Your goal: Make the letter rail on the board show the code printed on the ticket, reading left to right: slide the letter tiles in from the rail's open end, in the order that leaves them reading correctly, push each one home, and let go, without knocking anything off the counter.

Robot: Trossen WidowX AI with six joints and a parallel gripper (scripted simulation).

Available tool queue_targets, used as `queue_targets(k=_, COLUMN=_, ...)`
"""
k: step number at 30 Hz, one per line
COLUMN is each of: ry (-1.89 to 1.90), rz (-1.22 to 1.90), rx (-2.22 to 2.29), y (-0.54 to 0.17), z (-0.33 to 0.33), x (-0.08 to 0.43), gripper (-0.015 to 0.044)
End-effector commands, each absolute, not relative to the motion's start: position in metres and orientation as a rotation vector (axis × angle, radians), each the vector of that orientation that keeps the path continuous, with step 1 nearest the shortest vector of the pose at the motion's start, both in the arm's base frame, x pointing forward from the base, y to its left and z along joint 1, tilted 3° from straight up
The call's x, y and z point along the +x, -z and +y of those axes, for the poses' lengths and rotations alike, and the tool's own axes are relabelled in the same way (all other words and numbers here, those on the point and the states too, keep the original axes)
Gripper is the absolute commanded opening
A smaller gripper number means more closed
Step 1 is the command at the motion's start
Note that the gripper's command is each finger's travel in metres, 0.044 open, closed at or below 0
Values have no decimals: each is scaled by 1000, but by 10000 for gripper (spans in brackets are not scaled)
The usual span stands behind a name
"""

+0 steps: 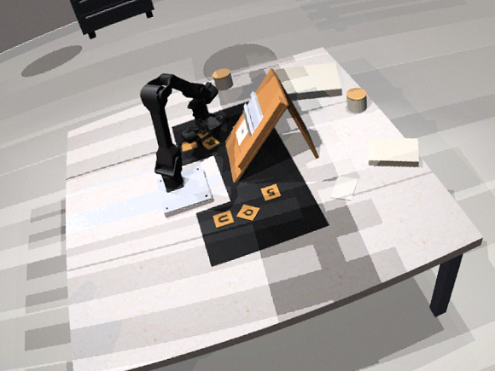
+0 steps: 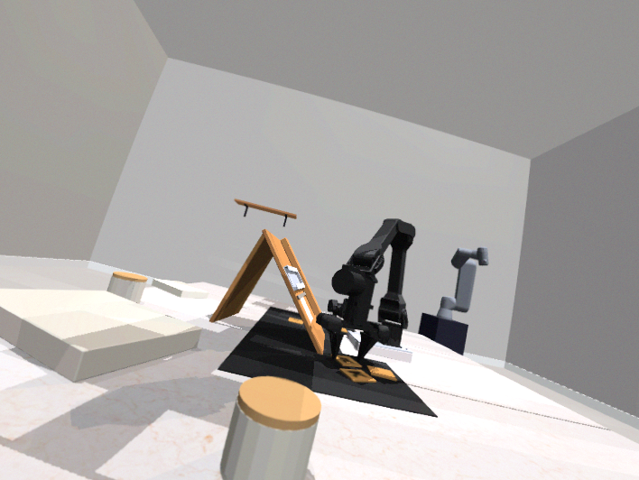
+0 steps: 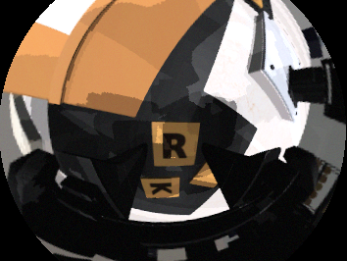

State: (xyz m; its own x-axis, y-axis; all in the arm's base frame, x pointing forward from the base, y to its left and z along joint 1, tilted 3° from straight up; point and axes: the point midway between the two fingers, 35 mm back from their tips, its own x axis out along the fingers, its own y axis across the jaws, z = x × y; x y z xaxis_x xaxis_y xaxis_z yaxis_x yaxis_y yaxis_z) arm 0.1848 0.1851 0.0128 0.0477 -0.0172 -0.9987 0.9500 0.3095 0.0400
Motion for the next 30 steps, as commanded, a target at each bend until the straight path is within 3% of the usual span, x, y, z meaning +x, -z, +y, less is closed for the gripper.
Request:
queue_targets(k=1, ry=956, rz=1290, rx=972, y=-10, z=184, x=185, gripper=340)
queue_targets(k=19, ry=956, rz=1290, rx=972, y=-10, z=184, x=185, gripper=340)
queue_targets(k=30, ry=956, rz=1290, rx=972, y=-10, z=184, x=185, gripper=267)
